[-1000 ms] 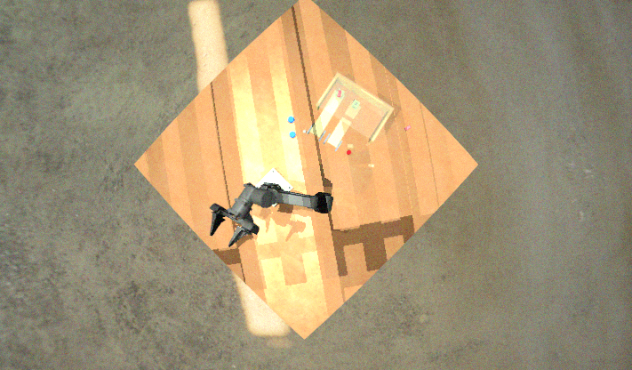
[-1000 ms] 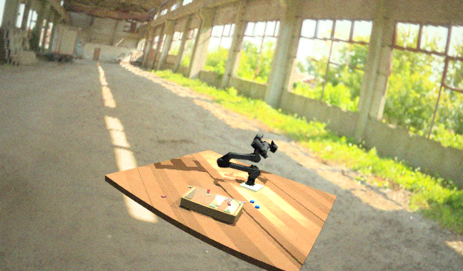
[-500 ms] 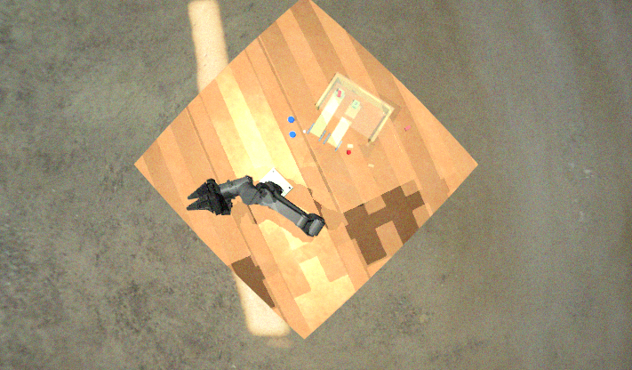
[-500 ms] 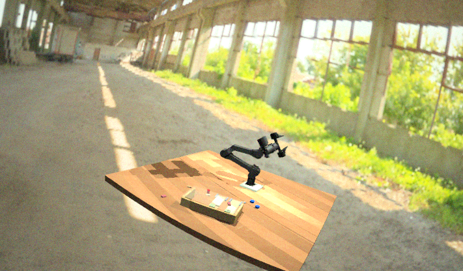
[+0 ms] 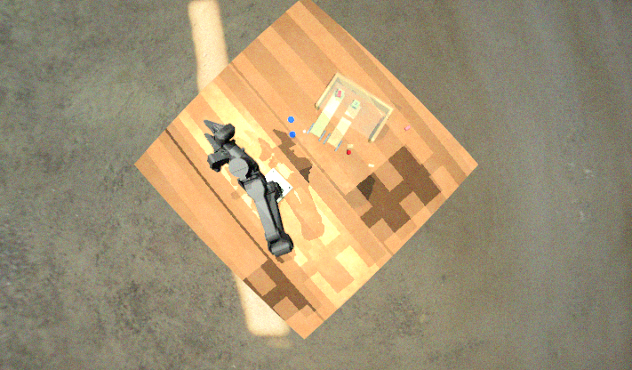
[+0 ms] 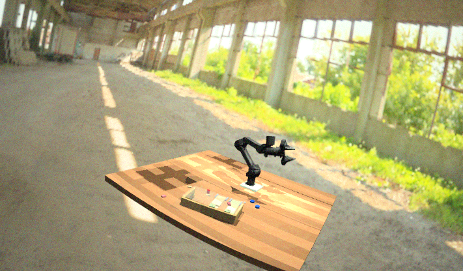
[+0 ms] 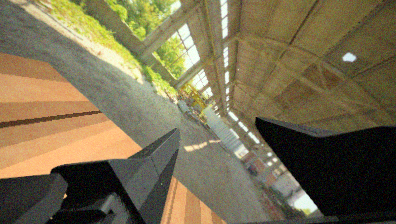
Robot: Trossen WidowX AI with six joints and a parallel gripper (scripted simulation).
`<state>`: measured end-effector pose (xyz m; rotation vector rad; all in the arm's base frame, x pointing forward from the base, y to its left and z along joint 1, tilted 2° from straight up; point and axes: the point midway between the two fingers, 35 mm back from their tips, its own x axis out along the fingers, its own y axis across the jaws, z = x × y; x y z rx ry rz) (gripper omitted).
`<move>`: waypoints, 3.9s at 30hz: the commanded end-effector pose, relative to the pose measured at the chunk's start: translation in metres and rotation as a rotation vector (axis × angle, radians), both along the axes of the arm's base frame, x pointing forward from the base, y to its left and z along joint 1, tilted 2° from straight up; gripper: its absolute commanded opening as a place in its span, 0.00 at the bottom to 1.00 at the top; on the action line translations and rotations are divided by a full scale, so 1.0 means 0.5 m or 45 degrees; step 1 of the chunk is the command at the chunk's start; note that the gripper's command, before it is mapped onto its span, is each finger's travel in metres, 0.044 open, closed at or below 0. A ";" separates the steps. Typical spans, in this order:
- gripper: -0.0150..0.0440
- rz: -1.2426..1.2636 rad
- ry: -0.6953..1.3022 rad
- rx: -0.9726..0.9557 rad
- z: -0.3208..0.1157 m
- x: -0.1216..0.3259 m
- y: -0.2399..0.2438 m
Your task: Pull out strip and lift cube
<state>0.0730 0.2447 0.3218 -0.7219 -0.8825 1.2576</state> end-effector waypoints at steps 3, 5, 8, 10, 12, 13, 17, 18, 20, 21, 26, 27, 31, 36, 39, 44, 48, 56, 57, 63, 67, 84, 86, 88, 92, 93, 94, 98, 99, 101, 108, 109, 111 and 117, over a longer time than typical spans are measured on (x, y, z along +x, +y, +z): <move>0.93 -0.460 0.437 -0.086 -0.039 0.184 -0.039; 0.93 -0.623 0.585 -0.085 -0.055 0.242 -0.068; 0.93 -0.873 0.804 -0.056 -0.081 0.321 -0.127; 0.93 -1.042 0.946 -0.017 -0.099 0.367 -0.175; 0.93 -1.213 1.084 0.037 -0.117 0.406 -0.229; 0.93 -1.298 1.151 0.069 -0.126 0.423 -0.258; 0.93 -1.641 1.403 0.236 -0.163 0.472 -0.383; 0.93 -1.726 1.461 0.286 -0.172 0.479 -0.416; 0.93 -1.897 1.572 0.398 -0.190 0.486 -0.484; 0.93 -1.982 1.623 0.459 -0.199 0.487 -0.517; 0.93 -2.106 1.695 0.556 -0.212 0.483 -0.567; 0.93 -2.106 1.695 0.556 -0.212 0.483 -0.567; 0.93 -2.106 1.695 0.556 -0.212 0.483 -0.567; 0.93 -2.106 1.695 0.556 -0.212 0.483 -0.567; 0.93 -2.106 1.695 0.556 -0.212 0.483 -0.567; 0.75 -2.130 1.819 0.412 -0.235 0.507 -0.553; 0.58 -2.160 2.010 0.161 -0.277 0.539 -0.526; 0.25 -2.166 2.348 -0.332 -0.376 0.585 -0.458; 0.25 -2.169 2.381 -0.400 -0.387 0.586 -0.452; 0.25 -2.179 2.506 -0.714 -0.432 0.593 -0.436; 0.25 -2.179 2.506 -0.714 -0.432 0.593 -0.436; 0.25 -2.180 2.505 -0.713 -0.485 0.600 -0.438; 0.25 -2.180 2.505 -0.713 -0.492 0.601 -0.439; 0.25 -2.180 2.505 -0.713 -0.498 0.601 -0.439; 0.25 -2.180 2.505 -0.713 -0.511 0.602 -0.440; 0.25 -2.180 2.505 -0.713 -0.515 0.603 -0.440; 0.25 -2.180 2.505 -0.713 -0.518 0.603 -0.440; 0.25 -2.180 2.505 -0.713 -0.531 0.603 -0.442; 0.25 -2.180 2.505 -0.713 -0.534 0.603 -0.442; 0.25 -2.180 2.505 -0.713 -0.541 0.603 -0.443; 0.25 -2.180 2.505 -0.714 -0.563 0.603 -0.446; 0.25 -2.180 2.505 -0.714 -0.567 0.603 -0.446; 0.25 -2.180 2.505 -0.714 -0.571 0.603 -0.447; 0.25 -2.180 2.505 -0.714 -0.571 0.603 -0.447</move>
